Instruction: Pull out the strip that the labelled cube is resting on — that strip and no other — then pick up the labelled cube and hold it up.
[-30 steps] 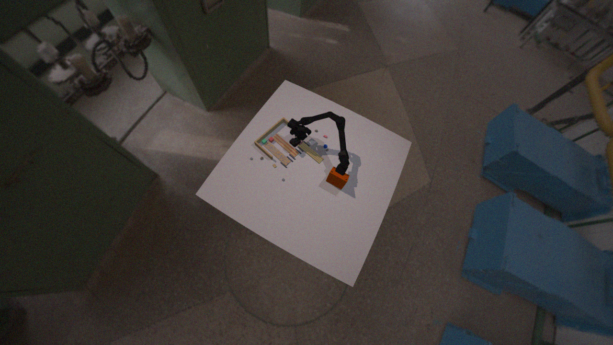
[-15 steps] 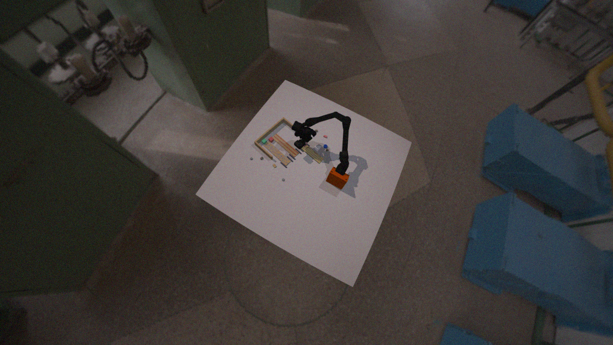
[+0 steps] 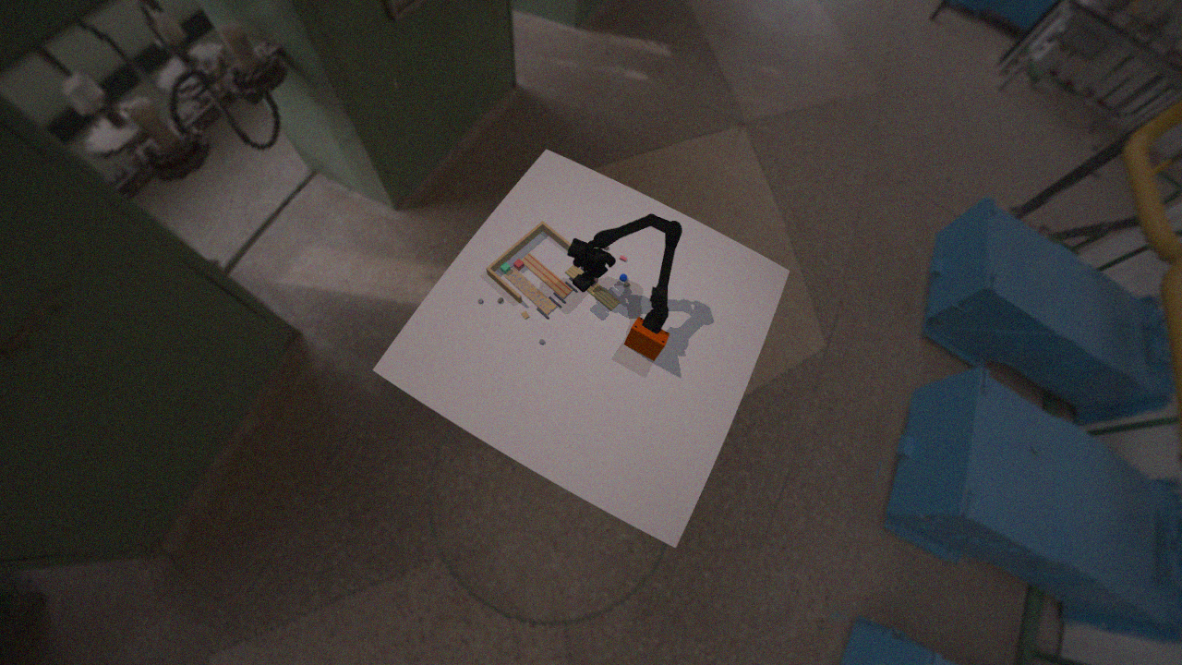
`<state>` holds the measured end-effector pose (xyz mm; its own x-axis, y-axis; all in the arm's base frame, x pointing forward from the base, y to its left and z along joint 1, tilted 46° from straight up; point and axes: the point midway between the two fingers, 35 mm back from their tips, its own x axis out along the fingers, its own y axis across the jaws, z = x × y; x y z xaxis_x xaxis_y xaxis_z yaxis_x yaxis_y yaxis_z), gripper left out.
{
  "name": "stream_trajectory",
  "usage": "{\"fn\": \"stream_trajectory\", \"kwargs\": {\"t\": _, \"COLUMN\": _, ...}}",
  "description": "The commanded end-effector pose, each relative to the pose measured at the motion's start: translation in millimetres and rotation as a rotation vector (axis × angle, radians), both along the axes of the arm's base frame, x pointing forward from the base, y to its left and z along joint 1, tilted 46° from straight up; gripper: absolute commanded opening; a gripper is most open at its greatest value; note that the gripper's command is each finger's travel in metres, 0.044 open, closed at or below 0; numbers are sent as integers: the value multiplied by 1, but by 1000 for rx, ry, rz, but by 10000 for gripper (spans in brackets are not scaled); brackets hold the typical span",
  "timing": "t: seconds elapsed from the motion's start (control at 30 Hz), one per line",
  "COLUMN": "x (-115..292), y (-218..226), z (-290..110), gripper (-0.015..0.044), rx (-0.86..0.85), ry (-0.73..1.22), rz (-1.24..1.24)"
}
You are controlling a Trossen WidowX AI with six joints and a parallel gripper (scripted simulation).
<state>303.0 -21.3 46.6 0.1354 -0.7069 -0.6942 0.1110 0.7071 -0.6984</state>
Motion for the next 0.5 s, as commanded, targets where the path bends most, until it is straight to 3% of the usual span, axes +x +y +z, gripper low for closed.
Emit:
{"fn": "stream_trajectory", "kwargs": {"t": 0.0, "x": -4, "y": 4, "z": 2, "gripper": 0, "rx": 4, "ry": -11, "rz": -2}}
{"fn": "stream_trajectory", "kwargs": {"t": 0.2, "x": -8, "y": 26, "z": 24, "gripper": 0, "rx": 5, "ry": -11, "rz": -2}}
{"fn": "stream_trajectory", "kwargs": {"t": 0.47, "x": -9, "y": 27, "z": 24, "gripper": 0, "rx": 5, "ry": -11, "rz": -2}}
